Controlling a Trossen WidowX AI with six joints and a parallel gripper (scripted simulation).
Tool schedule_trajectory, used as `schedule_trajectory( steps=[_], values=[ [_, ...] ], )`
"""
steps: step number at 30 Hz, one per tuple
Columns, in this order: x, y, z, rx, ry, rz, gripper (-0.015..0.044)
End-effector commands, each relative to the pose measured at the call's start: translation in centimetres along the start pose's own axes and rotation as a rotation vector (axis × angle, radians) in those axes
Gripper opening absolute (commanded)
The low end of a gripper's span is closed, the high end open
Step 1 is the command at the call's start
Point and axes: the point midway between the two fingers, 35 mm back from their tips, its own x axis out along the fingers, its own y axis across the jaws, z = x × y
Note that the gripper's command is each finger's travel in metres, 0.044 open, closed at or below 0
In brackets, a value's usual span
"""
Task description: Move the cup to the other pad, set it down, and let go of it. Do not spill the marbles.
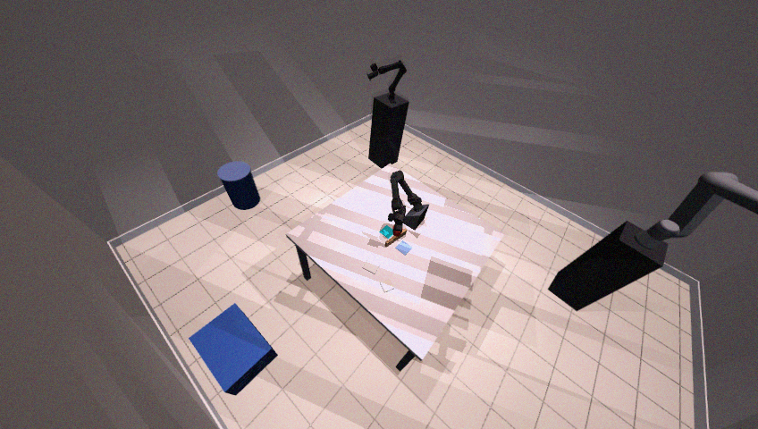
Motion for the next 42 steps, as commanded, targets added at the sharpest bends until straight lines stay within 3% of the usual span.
schedule_trajectory(
  steps=[1, 42],
  values=[
    [0.1, -0.8, 0.6, -0.005, -0.003, -0.009, 0.0000],
    [0.1, -6.7, 7.0, -0.006, -0.008, -0.012, 0.0000]
  ],
)
